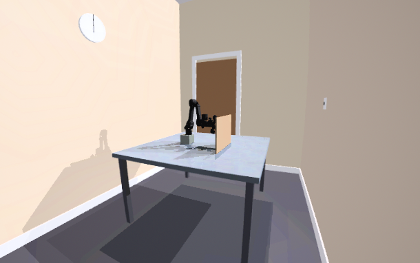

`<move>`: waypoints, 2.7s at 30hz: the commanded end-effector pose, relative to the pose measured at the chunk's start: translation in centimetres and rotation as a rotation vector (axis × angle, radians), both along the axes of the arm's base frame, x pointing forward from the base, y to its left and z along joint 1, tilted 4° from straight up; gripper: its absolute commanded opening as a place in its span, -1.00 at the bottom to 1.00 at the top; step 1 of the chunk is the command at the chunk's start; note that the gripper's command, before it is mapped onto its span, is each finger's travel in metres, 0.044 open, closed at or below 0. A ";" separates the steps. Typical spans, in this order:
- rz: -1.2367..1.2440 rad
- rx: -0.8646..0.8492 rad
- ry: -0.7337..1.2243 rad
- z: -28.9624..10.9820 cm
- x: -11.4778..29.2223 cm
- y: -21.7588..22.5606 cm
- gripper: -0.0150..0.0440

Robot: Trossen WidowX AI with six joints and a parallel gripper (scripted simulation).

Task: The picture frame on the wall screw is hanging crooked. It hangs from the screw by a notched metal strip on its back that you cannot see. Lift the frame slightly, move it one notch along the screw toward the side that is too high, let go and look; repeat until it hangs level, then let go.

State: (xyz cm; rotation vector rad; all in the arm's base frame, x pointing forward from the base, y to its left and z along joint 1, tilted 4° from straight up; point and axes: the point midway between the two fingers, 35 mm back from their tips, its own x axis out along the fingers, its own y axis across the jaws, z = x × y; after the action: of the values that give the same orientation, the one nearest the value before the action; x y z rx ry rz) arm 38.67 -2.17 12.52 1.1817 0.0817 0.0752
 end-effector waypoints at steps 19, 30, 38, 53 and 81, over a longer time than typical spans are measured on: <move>-0.002 0.001 -0.008 0.4 0.1 -0.3 -0.49; -0.002 0.001 -0.008 0.4 0.1 -0.7 -0.49; -0.002 0.001 -0.008 0.5 0.1 -0.7 -0.49; -0.002 0.001 -0.008 0.4 0.1 -0.6 -0.49; -0.002 0.000 -0.008 -0.2 0.1 -0.9 -0.49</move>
State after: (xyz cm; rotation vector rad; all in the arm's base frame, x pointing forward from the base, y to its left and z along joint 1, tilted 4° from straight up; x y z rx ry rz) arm 38.81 -3.09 12.39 1.1812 0.0724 0.0723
